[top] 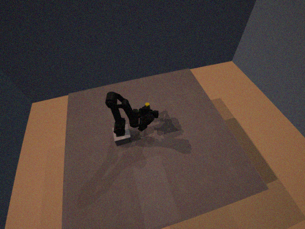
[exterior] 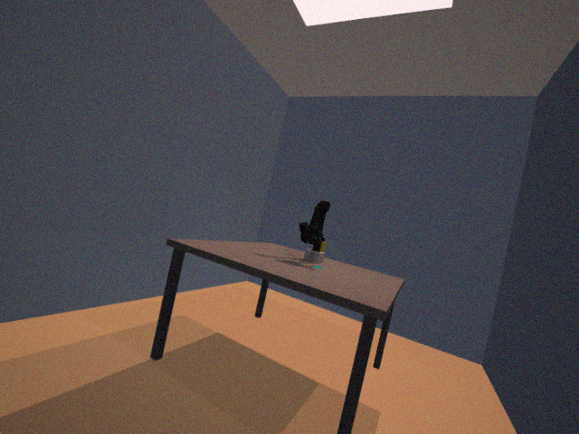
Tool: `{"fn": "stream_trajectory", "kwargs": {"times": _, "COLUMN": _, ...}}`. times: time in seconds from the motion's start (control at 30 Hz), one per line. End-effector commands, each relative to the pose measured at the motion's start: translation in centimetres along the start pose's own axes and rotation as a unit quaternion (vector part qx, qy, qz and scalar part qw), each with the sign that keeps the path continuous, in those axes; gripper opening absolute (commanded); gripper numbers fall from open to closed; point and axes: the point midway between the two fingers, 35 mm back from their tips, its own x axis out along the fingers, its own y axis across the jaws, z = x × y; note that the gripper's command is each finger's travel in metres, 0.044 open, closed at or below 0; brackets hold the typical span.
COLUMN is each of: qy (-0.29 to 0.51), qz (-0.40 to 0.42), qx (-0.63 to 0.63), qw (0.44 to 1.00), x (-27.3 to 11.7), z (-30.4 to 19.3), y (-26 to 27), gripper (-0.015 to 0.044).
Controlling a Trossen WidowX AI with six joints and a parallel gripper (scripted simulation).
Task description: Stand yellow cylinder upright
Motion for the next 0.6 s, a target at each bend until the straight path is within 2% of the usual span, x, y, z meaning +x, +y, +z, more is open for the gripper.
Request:
{"fn": "stream_trajectory", "kwargs": {"times": 0.0, "qy": -0.001, "qz": 0.002, "qx": 0.002, "qw": 1.0, "x": 0.0, "z": 0.0, "y": 0.0, "gripper": 0.0105}}
{"fn": "stream_trajectory", "kwargs": {"times": 0.57, "qy": -0.001, "qz": 0.003, "qx": 0.008, "qw": 1.0, "x": 0.4, "z": -2.7, "y": -0.6, "gripper": 0.0105}}
